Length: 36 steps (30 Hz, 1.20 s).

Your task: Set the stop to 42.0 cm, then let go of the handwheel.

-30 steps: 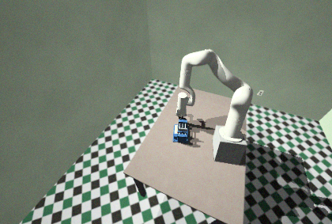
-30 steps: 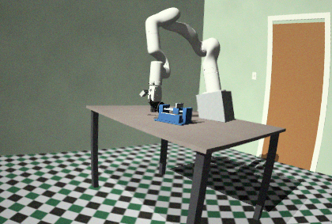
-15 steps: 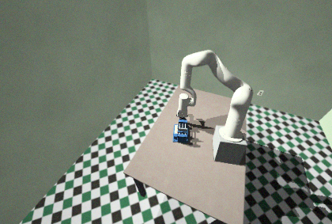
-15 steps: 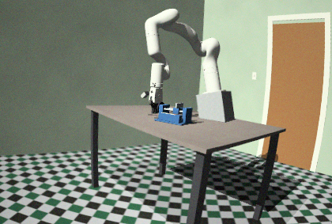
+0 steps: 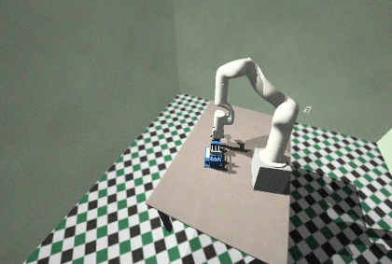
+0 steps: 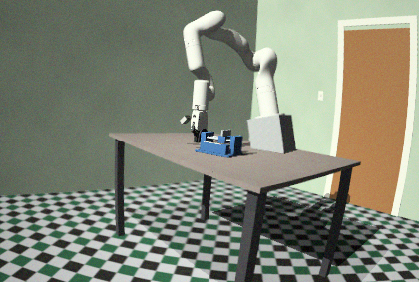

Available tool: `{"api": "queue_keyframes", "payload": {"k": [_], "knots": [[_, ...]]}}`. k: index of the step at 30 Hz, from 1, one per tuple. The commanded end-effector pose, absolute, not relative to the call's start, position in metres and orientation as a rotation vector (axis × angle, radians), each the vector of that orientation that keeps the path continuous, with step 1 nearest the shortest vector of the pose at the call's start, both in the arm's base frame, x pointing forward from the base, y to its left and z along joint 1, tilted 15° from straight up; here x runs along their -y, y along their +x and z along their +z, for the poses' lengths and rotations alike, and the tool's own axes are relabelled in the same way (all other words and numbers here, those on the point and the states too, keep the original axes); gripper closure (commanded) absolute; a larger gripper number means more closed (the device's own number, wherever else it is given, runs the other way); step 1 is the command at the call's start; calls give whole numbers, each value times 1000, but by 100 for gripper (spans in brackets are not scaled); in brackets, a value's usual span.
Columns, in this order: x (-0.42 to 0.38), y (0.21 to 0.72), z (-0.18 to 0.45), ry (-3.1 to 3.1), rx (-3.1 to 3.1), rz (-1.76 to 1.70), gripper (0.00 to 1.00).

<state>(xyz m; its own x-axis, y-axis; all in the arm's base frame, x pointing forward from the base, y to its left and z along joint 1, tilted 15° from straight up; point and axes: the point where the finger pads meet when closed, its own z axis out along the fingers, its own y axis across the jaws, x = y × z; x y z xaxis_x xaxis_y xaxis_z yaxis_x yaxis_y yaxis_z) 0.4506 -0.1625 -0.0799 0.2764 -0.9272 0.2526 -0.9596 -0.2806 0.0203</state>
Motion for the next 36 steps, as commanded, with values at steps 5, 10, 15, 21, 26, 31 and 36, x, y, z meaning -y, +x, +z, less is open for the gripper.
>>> {"api": "queue_keyframes", "payload": {"k": [5, 10, 15, 21, 26, 31, 36], "knots": [[162, 433, -57, 2372, 1772, 291, 94], [160, 433, -50, 2372, 1772, 291, 94], [157, 435, -42, 2372, 1772, 291, 94], [154, 440, -36, 2372, 1772, 291, 94], [152, 443, -33, 2372, 1773, 291, 94], [150, 448, -31, 2372, 1772, 291, 94], [148, 455, -29, 2372, 1772, 291, 94]]}}
